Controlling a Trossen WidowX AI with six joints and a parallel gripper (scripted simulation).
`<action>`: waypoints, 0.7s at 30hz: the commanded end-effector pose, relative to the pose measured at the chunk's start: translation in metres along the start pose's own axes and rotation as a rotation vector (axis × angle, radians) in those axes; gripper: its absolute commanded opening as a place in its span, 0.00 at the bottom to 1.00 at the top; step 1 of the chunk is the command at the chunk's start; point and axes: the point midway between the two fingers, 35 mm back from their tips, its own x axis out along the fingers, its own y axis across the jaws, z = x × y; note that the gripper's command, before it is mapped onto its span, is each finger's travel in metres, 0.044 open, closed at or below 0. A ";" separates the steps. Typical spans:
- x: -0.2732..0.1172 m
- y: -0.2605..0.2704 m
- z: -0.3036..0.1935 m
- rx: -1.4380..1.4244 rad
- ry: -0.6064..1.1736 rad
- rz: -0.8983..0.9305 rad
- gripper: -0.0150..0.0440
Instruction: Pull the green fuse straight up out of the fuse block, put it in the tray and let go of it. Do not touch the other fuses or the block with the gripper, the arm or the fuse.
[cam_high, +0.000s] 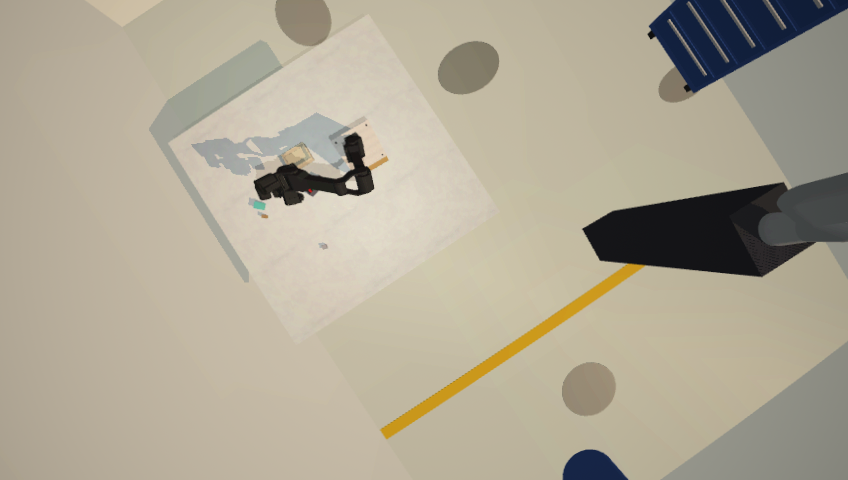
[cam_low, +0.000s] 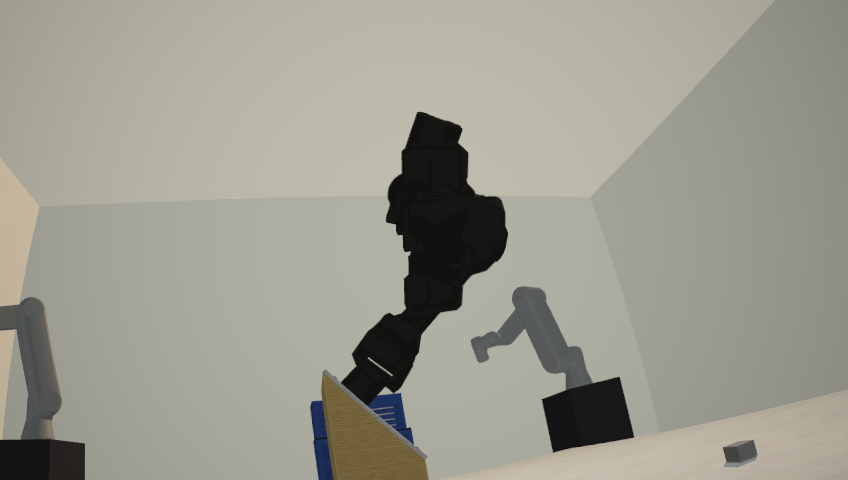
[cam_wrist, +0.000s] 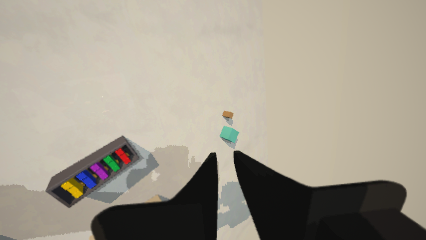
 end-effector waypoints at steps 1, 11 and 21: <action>0.045 0.050 -0.030 -0.151 0.011 0.263 0.37; 0.085 0.134 -0.063 -0.333 -0.095 0.642 0.37; 0.089 0.131 -0.062 -0.334 -0.095 0.642 0.37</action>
